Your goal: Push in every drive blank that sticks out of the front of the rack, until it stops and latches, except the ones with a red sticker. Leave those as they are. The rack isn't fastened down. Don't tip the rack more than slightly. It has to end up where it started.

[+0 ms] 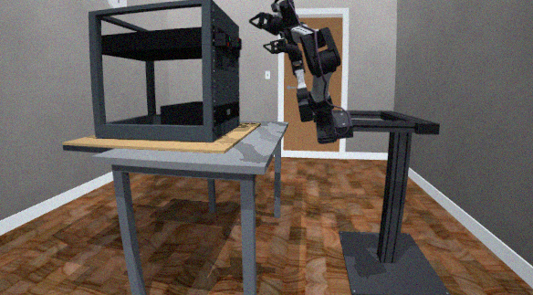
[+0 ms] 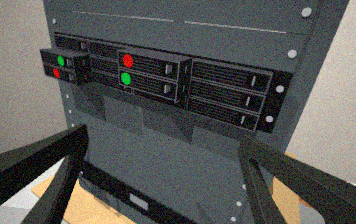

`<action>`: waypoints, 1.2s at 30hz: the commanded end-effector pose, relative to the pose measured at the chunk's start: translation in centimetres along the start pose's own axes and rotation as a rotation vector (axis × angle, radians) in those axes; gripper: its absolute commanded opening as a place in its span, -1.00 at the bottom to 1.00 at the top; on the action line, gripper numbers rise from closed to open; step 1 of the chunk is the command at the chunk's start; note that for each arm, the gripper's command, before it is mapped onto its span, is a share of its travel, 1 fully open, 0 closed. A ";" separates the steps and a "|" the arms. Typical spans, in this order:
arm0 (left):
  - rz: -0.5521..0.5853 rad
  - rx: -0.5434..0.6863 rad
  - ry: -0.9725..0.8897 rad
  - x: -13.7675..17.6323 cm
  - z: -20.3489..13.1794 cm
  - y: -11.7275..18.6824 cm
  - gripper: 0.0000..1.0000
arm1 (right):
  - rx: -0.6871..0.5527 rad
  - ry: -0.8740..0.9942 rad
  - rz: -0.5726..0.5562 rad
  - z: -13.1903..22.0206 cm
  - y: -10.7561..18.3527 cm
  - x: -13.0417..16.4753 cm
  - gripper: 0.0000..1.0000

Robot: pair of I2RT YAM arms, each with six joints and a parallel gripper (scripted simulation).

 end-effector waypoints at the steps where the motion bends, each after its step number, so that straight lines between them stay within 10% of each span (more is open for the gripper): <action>1: -0.008 -0.052 -0.062 -1.3 1.8 0.5 1.00 | 0.056 -0.084 -0.057 -0.7 0.1 -3.5 1.00; 8: 0.002 -0.046 -0.064 -1.0 1.4 0.3 1.00 | 0.054 -0.117 -0.078 -0.9 0.1 -4.5 0.77; 16: -0.054 -0.108 0.161 -0.9 1.8 -0.2 -0.82 | 0.107 -0.396 -0.115 -1.0 -1.0 -3.9 -1.00; 36: -0.181 -0.357 1.060 3.3 0.2 -3.7 -1.00 | 0.252 -1.234 -0.156 3.7 -8.3 0.8 -1.00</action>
Point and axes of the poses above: on each arm, the point where the finger pads meet when closed, its own y axis back along the fingers, its own z axis across the jaws, x = y × z, the point moved 5 cm from there along y, back along the fingers
